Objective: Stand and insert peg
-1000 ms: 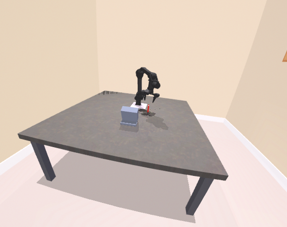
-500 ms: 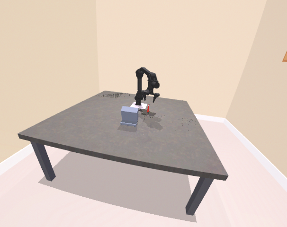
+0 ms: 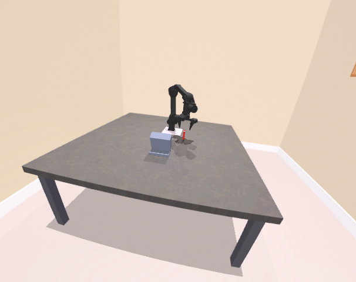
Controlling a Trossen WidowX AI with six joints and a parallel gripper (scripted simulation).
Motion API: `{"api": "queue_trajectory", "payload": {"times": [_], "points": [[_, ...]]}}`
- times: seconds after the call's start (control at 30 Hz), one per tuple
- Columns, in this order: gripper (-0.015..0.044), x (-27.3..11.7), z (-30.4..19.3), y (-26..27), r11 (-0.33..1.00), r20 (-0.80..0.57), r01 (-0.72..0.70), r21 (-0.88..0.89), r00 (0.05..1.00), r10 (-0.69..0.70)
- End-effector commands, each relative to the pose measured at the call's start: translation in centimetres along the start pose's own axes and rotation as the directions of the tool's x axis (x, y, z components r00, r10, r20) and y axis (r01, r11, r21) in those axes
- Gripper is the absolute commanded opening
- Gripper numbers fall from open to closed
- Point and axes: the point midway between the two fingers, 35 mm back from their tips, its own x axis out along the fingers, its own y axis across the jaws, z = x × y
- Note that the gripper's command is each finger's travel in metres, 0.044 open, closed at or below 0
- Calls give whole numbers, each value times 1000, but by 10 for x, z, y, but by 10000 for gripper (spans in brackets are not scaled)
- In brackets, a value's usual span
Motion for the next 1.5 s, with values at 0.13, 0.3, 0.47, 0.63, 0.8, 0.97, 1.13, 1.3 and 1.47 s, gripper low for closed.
{"api": "queue_trajectory", "payload": {"times": [0.13,0.3,0.47,0.63,0.8,0.97,1.13,1.3,1.47], "points": [[440,16,-1,0,1000,-9,2,2,1000,-2],[440,24,-1,0,1000,-9,2,2,1000,-2],[440,32,-1,0,1000,-9,2,2,1000,-2],[440,40,-1,0,1000,-9,3,2,1000,-2],[440,48,-2,-1,1000,-9,3,2,1000,-3],[440,55,-2,-1,1000,-9,3,2,1000,-3],[414,52,-1,-1,1000,-1,2,0,1000,-2],[282,52,-1,-1,1000,-1,2,0,1000,-2],[151,52,-1,-1,1000,-1,2,0,1000,-2]]}}
